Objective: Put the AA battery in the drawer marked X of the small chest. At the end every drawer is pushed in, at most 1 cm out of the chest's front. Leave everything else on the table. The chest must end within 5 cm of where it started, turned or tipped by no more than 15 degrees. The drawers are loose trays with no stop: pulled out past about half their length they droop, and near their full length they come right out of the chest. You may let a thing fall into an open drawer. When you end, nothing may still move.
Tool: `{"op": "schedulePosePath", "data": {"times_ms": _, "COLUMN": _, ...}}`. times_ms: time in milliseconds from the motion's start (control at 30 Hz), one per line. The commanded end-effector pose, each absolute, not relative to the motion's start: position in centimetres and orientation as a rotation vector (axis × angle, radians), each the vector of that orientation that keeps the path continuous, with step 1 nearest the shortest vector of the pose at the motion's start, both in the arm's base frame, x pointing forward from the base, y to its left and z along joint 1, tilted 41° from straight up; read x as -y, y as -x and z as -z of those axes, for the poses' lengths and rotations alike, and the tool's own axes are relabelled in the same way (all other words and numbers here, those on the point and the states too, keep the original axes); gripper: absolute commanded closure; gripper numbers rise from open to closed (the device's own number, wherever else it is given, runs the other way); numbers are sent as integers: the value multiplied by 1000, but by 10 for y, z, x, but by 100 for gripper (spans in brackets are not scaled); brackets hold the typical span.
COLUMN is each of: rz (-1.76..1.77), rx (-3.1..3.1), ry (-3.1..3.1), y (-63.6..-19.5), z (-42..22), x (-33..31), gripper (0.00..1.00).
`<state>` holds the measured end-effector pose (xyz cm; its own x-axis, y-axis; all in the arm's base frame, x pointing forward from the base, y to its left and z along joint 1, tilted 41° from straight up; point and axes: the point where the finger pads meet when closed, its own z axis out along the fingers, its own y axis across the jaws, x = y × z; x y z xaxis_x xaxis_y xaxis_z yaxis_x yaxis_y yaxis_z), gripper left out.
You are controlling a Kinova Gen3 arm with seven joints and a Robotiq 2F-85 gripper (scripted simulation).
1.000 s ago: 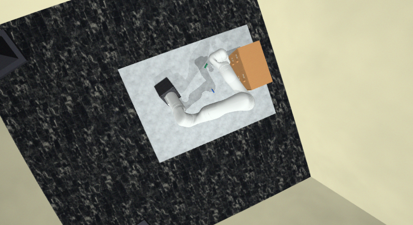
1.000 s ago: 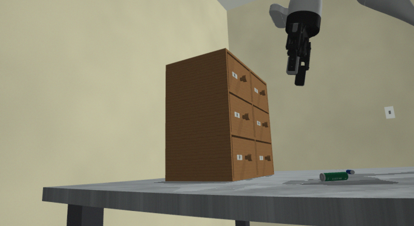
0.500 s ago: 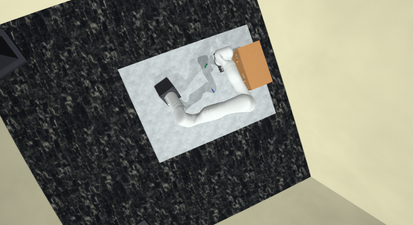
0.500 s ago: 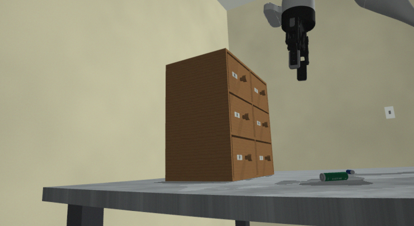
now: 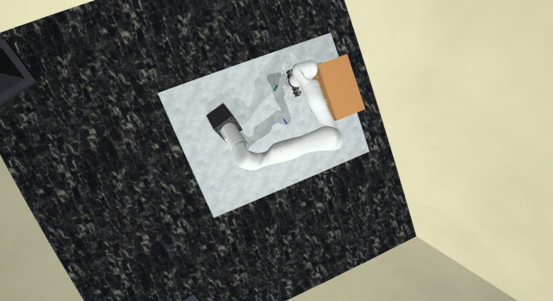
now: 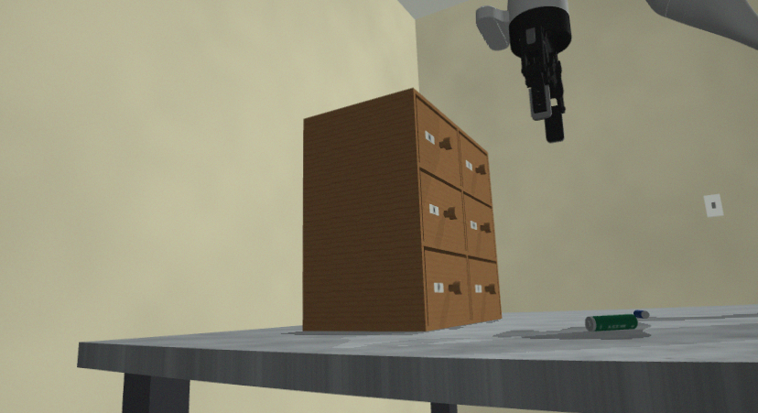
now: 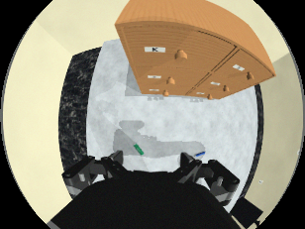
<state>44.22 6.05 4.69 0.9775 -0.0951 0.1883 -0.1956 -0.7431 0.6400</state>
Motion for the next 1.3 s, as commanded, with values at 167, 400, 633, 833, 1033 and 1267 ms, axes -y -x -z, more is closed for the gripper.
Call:
{"op": "schedulePosePath", "data": {"times_ms": 167, "rz": -166, "rx": 216, "ry": -2416, "y": -443, "z": -48, "x": -62, "gripper": 0}}
{"op": "schedulePosePath", "data": {"times_ms": 400, "rz": -155, "rx": 220, "ry": -2417, "y": -442, "z": -49, "x": -63, "gripper": 0}}
{"op": "schedulePosePath", "data": {"times_ms": 633, "rz": -153, "rx": 221, "ry": -2418, "y": -442, "z": -49, "x": -63, "gripper": 0}}
{"op": "schedulePosePath", "data": {"times_ms": 833, "rz": -153, "rx": 221, "ry": -2418, "y": -442, "z": -49, "x": -63, "gripper": 0}}
{"op": "schedulePosePath", "data": {"times_ms": 1033, "rz": -153, "rx": 221, "ry": -2418, "y": -442, "z": -49, "x": -63, "gripper": 0}}
{"op": "schedulePosePath", "data": {"times_ms": 1267, "rz": -153, "rx": 221, "ry": -2418, "y": -442, "z": -49, "x": -63, "gripper": 0}}
